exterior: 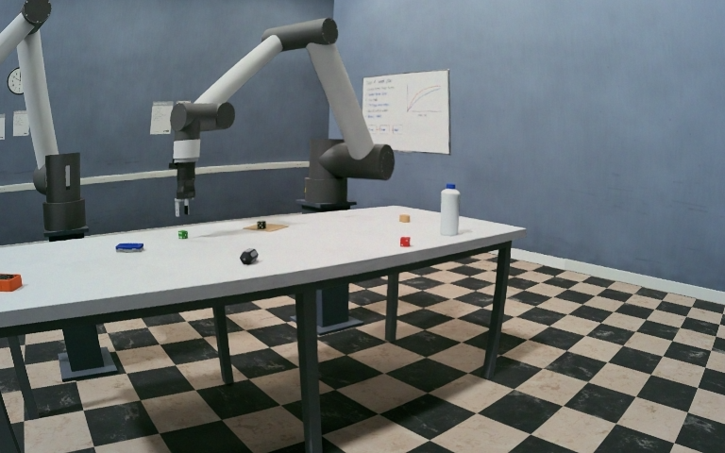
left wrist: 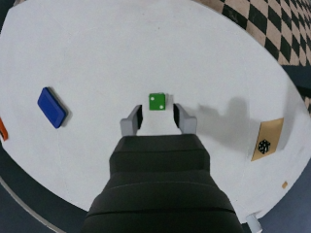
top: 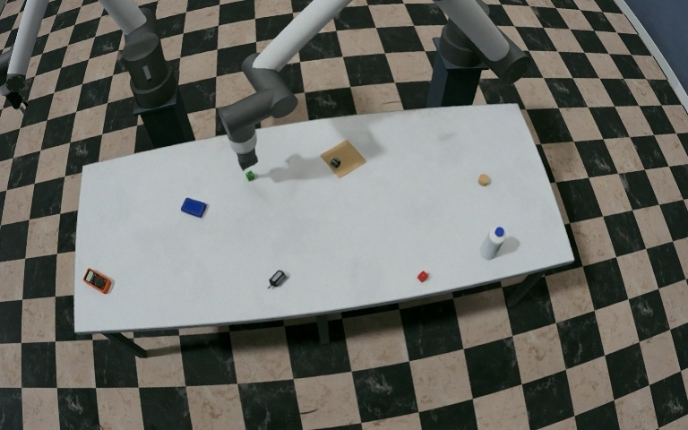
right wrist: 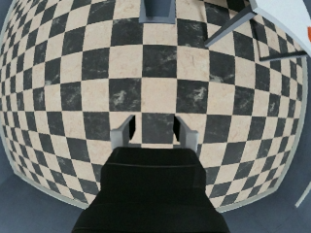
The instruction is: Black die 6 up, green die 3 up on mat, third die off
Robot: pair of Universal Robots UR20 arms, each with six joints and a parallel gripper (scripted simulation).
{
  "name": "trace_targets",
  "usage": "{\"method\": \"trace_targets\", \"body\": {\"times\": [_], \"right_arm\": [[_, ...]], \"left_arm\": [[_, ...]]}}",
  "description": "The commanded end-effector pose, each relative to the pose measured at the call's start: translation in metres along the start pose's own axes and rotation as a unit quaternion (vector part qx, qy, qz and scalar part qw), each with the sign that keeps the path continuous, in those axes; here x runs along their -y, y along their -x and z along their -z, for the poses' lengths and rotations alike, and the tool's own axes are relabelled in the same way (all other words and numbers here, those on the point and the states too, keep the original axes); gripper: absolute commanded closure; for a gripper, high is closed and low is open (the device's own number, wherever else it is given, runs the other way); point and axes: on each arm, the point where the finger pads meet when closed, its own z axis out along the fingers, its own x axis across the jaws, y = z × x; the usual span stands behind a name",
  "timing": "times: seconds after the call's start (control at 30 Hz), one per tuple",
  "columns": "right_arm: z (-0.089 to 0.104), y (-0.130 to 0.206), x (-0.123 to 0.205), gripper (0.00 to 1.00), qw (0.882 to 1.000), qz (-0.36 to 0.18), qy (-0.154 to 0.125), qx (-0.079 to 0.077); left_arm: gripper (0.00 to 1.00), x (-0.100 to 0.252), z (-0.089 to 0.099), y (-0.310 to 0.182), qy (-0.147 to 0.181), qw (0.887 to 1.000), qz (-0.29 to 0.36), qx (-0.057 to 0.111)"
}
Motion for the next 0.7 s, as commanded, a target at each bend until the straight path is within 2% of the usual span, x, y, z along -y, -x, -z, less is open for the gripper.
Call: {"method": "trace_targets", "body": {"times": [0.0,0.37,0.67], "right_arm": [[0.001,0.000,0.000,0.00,1.000,0.000,0.001,0.000],[0.001,0.000,0.000,0.00,1.000,0.000,0.001,0.000],[0.001,0.000,0.000,0.00,1.000,0.000,0.001,0.000]], "left_arm": [[0.13,0.000,0.001,0.001,0.000,1.000,0.000,0.001],[0.13,0.000,-0.003,0.001,0.000,1.000,0.000,0.001],[0.13,0.000,-0.014,0.001,0.000,1.000,0.000,0.001]]}}
